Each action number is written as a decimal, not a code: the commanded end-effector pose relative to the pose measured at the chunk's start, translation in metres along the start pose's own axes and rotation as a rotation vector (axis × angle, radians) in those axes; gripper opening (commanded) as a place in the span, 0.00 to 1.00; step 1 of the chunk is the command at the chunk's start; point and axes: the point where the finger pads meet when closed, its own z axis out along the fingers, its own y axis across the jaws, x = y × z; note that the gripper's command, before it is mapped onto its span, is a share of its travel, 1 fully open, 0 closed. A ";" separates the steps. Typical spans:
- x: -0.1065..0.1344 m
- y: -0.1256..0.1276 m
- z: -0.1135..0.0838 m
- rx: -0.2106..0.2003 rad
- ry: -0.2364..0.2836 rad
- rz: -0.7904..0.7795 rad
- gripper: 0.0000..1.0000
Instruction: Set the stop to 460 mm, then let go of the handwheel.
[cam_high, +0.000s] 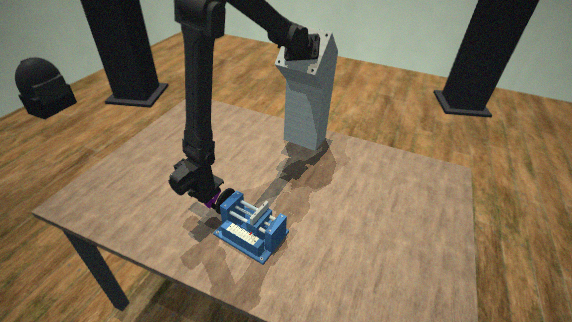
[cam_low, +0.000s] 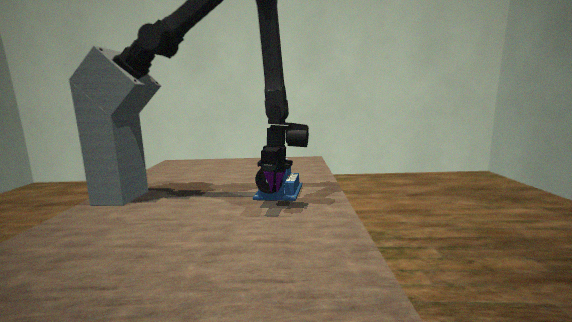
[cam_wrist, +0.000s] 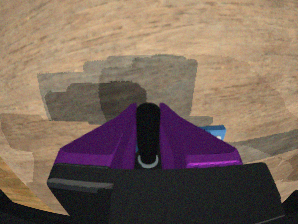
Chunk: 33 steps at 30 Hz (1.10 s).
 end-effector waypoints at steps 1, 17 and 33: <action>0.001 0.059 -0.031 -0.123 0.000 -0.004 0.06; -0.001 0.051 -0.062 -0.125 -0.003 -0.004 0.06; -0.005 -0.007 -0.079 -0.086 -0.006 0.001 0.06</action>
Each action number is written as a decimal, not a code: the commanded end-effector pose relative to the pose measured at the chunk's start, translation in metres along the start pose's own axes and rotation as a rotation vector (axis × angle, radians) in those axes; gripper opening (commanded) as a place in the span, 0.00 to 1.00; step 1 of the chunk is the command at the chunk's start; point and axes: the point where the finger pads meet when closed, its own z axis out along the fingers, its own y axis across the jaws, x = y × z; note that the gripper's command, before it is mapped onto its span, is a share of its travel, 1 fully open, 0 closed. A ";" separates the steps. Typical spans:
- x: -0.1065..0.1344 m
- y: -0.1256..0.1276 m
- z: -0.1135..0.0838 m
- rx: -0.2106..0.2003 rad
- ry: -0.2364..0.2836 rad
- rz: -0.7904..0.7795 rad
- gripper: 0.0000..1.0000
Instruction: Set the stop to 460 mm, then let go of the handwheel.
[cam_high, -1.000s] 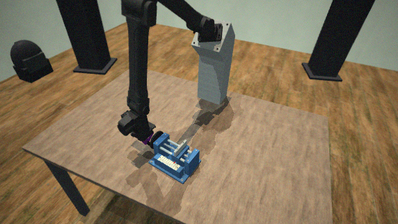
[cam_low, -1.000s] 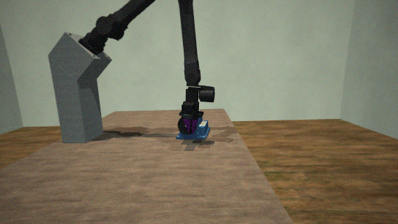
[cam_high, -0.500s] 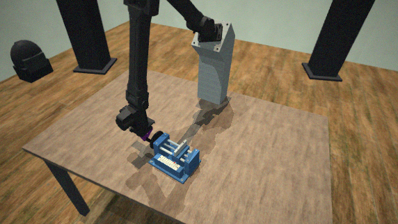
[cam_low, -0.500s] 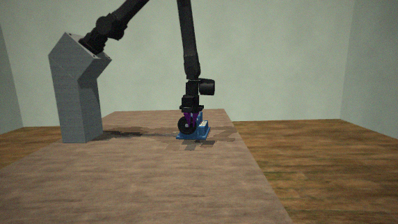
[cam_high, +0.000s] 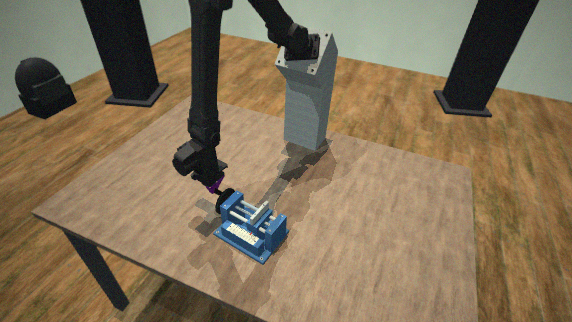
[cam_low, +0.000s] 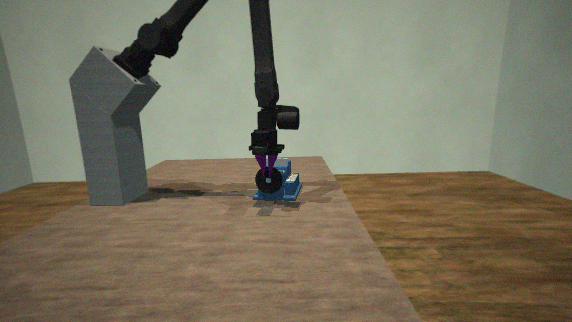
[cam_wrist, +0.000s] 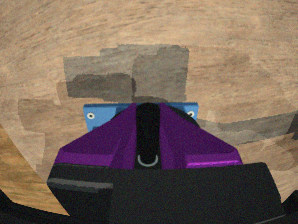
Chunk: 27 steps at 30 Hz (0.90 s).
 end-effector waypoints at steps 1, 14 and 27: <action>-0.005 0.019 -0.029 -0.054 -0.006 0.003 0.06; -0.006 -0.013 -0.017 -0.070 -0.009 -0.001 0.06; -0.004 -0.033 -0.004 -0.044 -0.005 0.000 0.06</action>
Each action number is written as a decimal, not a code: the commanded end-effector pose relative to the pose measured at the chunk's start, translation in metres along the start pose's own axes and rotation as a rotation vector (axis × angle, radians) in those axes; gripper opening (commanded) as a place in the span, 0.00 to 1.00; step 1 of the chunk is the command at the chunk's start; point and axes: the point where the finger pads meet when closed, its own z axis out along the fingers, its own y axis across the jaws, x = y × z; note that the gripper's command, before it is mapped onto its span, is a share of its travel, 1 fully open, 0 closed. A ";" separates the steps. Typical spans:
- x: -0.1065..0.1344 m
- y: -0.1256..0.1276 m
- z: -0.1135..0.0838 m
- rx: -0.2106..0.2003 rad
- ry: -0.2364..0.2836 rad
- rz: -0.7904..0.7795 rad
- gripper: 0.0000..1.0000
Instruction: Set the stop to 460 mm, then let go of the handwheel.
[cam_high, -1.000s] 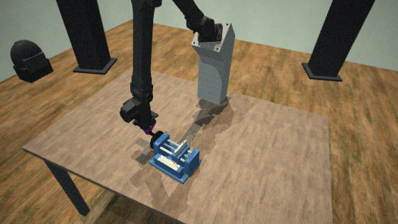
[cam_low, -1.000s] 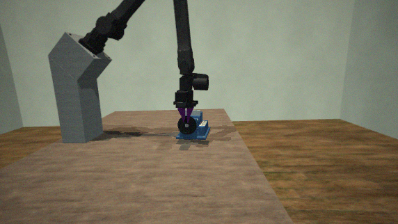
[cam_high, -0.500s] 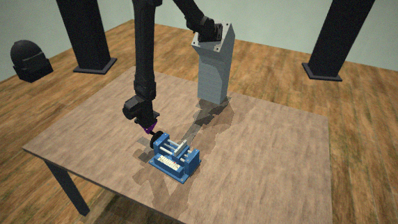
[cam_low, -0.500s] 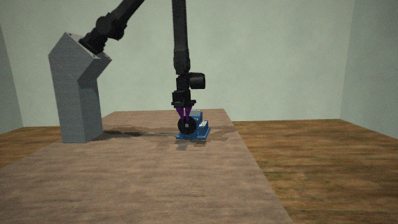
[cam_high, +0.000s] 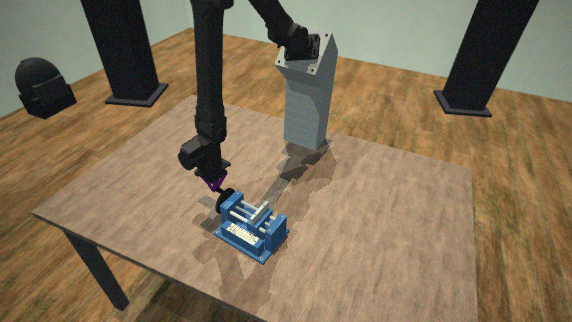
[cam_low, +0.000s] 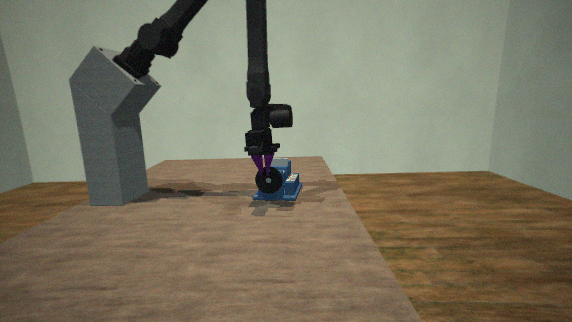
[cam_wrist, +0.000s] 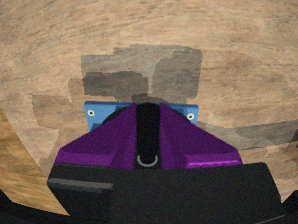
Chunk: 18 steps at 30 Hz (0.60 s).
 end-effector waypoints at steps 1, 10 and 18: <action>-0.004 -0.032 -0.001 0.049 -0.002 0.009 0.06; -0.003 -0.040 0.002 0.064 -0.001 0.011 0.06; -0.005 -0.047 0.002 0.062 -0.002 0.010 0.06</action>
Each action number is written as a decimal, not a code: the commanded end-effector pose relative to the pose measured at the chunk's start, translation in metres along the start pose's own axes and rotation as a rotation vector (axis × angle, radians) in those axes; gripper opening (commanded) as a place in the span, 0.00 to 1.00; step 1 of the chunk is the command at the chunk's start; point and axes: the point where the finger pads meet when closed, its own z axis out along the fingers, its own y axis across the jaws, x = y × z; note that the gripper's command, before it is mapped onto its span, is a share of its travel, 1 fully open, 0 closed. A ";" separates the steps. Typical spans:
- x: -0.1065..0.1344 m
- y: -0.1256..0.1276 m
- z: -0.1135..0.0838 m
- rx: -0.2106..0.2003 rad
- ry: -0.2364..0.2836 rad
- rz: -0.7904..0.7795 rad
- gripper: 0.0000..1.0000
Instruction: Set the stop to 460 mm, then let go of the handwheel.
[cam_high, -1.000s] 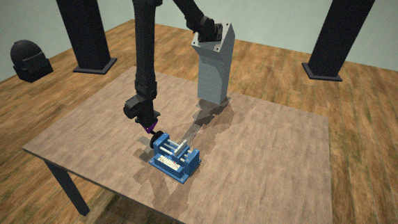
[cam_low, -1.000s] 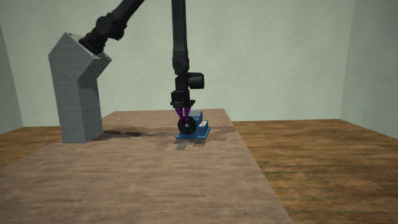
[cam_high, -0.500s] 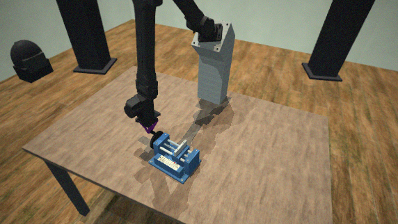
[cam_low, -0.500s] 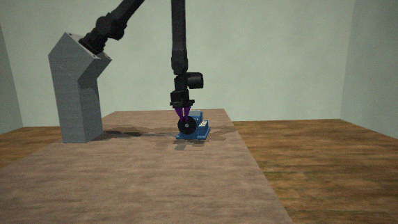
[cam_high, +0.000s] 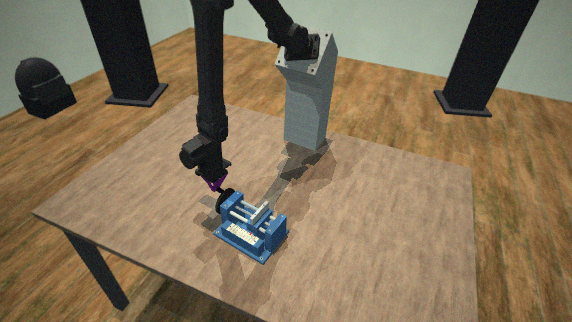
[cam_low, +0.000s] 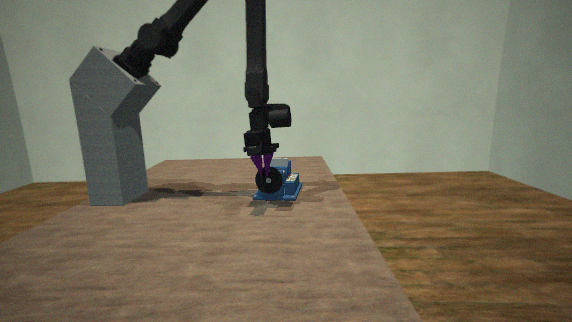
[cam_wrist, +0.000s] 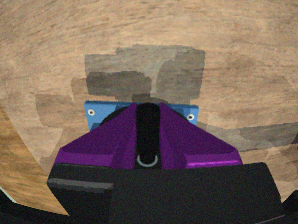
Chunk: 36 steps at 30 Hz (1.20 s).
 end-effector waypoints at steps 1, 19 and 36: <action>-0.005 -0.047 0.001 0.081 -0.002 0.012 0.06; -0.003 -0.061 0.007 0.080 -0.001 0.011 0.06; 0.004 -0.068 0.021 0.079 0.006 0.005 0.06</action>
